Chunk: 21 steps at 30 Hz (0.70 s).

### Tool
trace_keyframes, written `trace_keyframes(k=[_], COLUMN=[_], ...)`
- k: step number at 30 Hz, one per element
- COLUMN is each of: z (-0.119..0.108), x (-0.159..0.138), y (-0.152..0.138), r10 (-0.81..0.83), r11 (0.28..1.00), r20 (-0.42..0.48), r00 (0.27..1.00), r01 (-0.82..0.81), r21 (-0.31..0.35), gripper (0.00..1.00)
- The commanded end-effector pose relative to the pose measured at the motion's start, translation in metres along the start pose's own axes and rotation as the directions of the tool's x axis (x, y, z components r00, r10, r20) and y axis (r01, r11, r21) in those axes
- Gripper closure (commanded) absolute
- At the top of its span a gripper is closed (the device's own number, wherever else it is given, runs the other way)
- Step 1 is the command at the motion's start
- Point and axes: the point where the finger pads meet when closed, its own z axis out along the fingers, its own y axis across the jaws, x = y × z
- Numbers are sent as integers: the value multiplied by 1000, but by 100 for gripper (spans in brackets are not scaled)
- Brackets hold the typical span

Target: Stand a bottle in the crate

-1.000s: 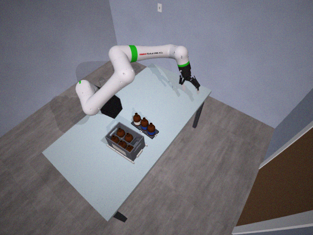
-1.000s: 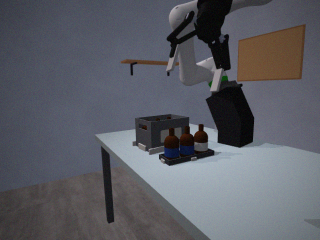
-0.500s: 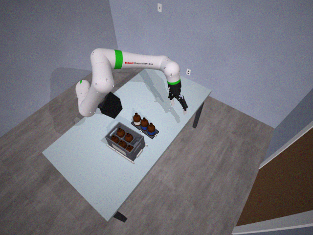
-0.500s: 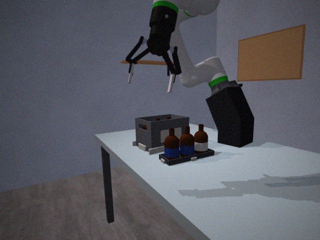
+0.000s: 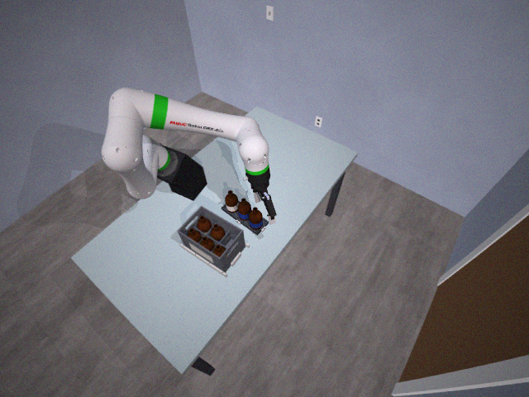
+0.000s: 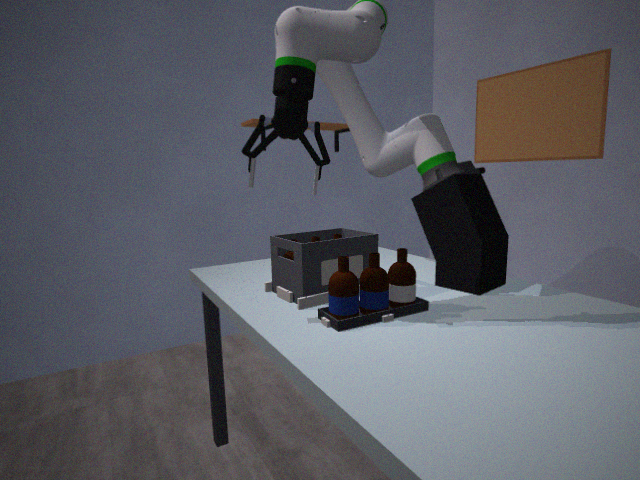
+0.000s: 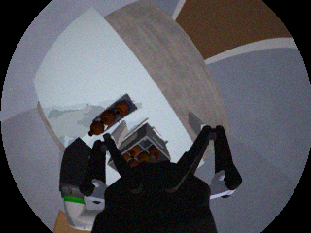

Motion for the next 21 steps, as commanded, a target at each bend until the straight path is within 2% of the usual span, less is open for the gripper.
trace_keyframes(k=[1,11,13,14,15,18,21], z=[7,30,30,34,37,41,42], x=[-69,-214,-214,-248,-261,-284,-290], y=[-7,-54,-54,-69,-77,-93,-97], r10=[71,192,192,208,221,245,251], r11=[997,976,976,972,968,961,959], r20=[14,62,62,69,75,85,88], r00=[997,979,979,976,972,966,964], r01=[-71,-197,-197,-214,-228,-253,-260], r21=[31,89,89,96,102,112,115], gripper=[0,0,0,0,0,0,0])
